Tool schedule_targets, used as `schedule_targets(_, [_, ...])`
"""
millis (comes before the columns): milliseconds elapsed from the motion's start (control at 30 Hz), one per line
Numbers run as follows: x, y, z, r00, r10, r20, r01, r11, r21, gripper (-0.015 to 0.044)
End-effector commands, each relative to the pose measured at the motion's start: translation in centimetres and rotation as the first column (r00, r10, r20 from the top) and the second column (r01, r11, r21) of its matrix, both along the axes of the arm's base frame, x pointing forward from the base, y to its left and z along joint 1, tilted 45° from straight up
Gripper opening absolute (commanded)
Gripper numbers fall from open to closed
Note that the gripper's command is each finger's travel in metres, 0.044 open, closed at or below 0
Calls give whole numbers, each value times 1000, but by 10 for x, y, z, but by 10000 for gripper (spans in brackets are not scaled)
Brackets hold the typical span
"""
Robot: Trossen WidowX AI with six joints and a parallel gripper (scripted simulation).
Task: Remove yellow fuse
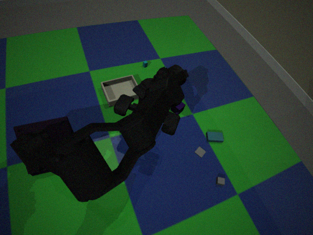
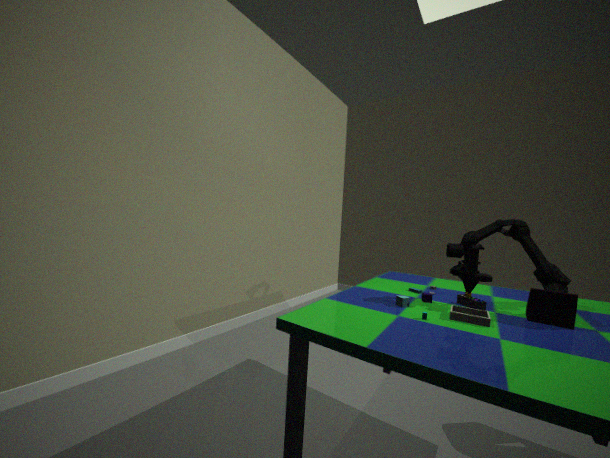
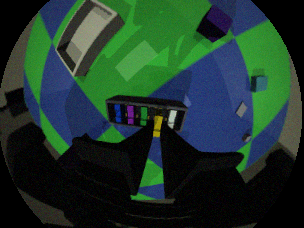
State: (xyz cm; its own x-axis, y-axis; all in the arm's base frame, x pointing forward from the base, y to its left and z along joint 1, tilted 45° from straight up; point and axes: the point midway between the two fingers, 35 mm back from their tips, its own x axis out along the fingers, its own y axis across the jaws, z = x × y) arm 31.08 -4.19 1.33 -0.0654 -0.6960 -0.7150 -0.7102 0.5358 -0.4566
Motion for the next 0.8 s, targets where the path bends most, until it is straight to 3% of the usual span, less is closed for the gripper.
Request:
schedule_targets(0, [1, 2, 2, 1000, -4, 6, 4, 1000, 4, 0])
schedule_targets(767, [1, 10, 10, 1000, -3, 4, 3, 1000, 3, 0])
